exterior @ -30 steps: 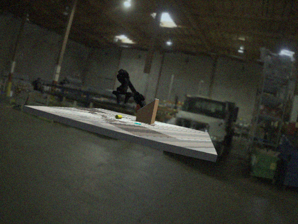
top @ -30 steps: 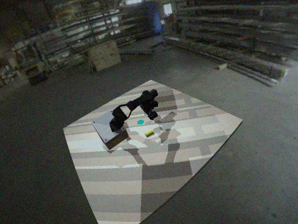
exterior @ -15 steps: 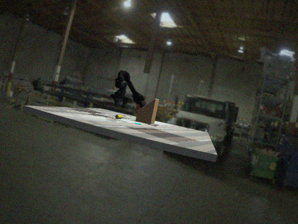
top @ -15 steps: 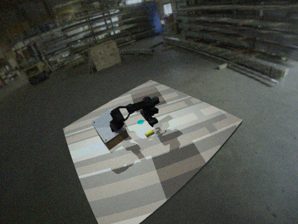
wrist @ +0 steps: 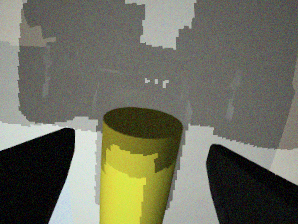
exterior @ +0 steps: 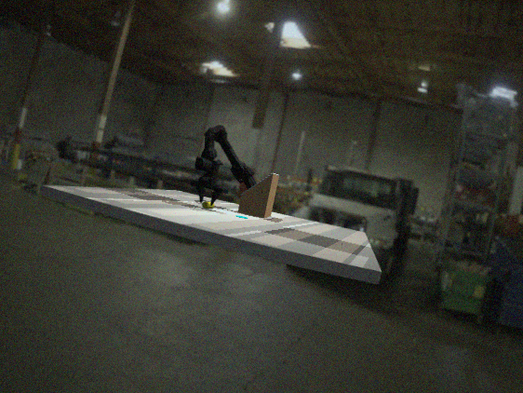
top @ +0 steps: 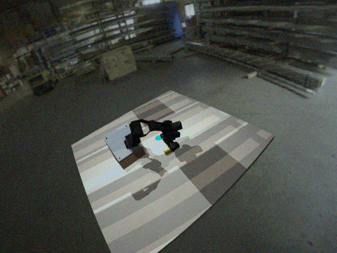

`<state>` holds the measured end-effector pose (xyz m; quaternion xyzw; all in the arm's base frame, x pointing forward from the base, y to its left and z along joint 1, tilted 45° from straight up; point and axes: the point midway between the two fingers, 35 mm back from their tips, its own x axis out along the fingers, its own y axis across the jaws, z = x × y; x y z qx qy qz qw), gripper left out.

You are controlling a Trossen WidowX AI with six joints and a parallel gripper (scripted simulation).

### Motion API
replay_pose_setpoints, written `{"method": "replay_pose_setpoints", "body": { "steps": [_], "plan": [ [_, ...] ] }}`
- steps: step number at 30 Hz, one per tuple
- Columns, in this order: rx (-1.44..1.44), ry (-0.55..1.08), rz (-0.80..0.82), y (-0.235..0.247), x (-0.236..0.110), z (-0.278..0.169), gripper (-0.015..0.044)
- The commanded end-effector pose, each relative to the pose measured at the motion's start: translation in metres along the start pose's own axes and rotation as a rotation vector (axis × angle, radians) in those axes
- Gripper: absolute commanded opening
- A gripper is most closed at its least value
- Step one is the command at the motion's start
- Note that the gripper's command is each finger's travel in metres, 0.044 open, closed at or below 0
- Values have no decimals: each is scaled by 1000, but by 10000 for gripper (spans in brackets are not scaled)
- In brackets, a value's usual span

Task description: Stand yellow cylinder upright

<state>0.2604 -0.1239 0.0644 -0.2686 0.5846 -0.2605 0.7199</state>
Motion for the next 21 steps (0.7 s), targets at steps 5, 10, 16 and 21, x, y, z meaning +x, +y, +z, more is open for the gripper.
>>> {"method": "replay_pose_setpoints", "body": {
  "steps": [5,10,16,21],
  "plan": [
    [-6,2,2,1,4,-2,105],
    [-6,2,3,1,4,-2,105],
    [-5,4,10,3,-11,2,105],
    [-4,5,16,5,-26,4,105]
  ]
}}
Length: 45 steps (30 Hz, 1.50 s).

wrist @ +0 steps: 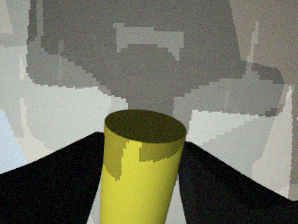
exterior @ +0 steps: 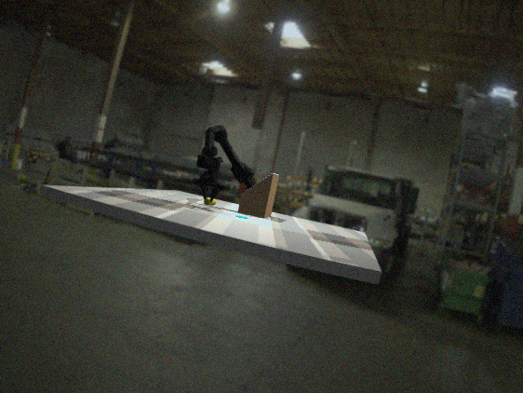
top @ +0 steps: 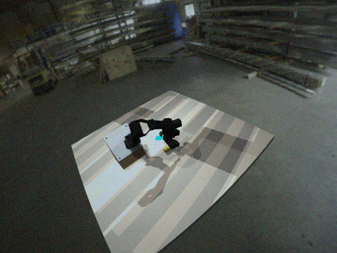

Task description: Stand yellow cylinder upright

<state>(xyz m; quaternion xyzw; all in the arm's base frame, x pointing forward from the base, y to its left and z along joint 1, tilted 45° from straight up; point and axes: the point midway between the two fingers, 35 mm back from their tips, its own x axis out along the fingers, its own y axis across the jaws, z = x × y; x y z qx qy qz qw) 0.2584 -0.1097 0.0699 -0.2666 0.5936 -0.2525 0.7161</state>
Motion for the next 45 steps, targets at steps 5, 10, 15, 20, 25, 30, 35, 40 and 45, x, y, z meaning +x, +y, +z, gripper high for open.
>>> {"method": "replay_pose_setpoints", "body": {
  "steps": [5,10,15,20,25,30,35,40,45],
  "plan": [
    [9,-8,2,0,-28,4,105],
    [9,-7,3,1,-43,4,105],
    [8,-7,1,0,-59,3,105],
    [8,-8,-2,-1,-75,1,105],
    [7,-10,-7,-3,-90,-2,105],
    [4,-10,-8,-3,-92,-2,105],
    [-63,-11,2,11,-93,2,105],
    [-141,-12,11,27,-95,6,105],
    [-219,-13,19,43,-97,9,105]
  ]
}}
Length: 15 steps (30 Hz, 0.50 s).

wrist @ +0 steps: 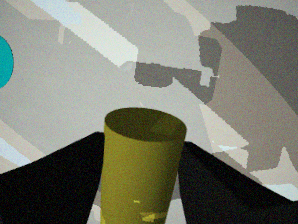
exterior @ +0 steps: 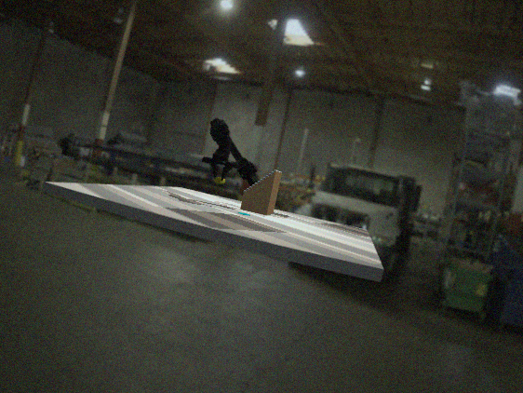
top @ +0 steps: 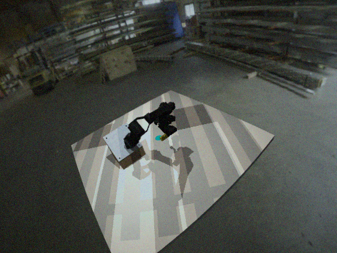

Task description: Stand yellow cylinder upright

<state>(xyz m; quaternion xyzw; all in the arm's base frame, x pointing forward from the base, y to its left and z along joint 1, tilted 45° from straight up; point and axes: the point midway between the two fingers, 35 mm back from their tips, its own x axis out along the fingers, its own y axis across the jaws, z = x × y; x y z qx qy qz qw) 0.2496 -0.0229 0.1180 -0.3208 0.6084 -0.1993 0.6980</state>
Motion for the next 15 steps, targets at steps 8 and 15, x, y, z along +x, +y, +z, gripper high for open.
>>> {"method": "replay_pose_setpoints", "body": {
  "steps": [8,15],
  "plan": [
    [-185,-2,18,37,-4,11,105],
    [-293,-2,22,60,-7,15,105]
  ]
}}
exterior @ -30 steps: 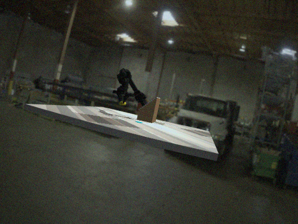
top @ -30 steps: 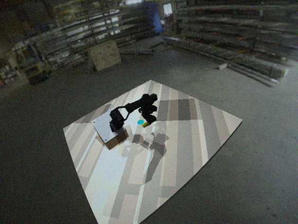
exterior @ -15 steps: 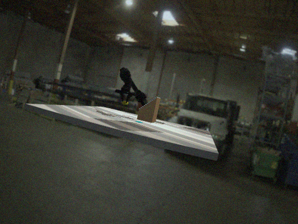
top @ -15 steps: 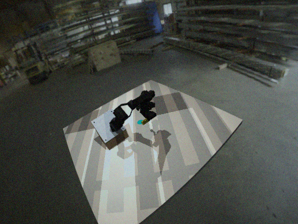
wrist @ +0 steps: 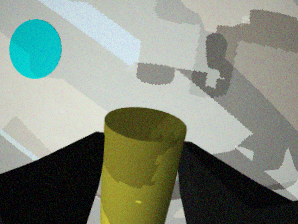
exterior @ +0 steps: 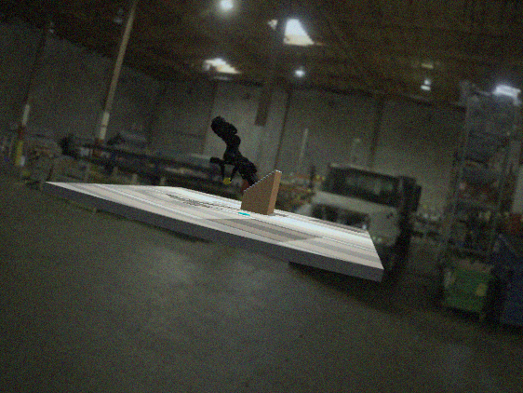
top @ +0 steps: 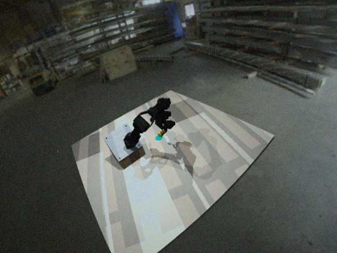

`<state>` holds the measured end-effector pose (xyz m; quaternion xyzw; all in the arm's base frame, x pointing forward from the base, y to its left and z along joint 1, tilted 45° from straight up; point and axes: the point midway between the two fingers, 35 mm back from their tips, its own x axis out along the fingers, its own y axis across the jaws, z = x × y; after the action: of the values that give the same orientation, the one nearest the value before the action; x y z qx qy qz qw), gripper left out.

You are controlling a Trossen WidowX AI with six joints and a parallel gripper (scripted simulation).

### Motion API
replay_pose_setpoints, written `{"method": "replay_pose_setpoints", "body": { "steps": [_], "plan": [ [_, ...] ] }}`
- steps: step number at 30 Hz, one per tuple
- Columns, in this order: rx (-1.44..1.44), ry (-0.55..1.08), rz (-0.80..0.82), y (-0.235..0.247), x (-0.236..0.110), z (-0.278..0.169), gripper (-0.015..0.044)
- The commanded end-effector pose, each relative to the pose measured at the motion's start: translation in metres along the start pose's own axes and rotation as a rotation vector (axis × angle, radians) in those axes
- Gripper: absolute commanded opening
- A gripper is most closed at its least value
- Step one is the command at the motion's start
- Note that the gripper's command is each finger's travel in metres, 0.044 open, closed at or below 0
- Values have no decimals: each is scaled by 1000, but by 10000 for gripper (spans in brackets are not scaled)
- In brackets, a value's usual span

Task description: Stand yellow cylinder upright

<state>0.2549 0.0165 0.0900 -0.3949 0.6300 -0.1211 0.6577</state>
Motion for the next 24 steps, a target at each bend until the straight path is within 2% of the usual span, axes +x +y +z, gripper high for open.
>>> {"method": "replay_pose_setpoints", "body": {
  "steps": [1,24],
  "plan": [
    [-75,-2,5,15,-2,7,105],
    [-425,8,-6,89,-7,20,105]
  ]
}}
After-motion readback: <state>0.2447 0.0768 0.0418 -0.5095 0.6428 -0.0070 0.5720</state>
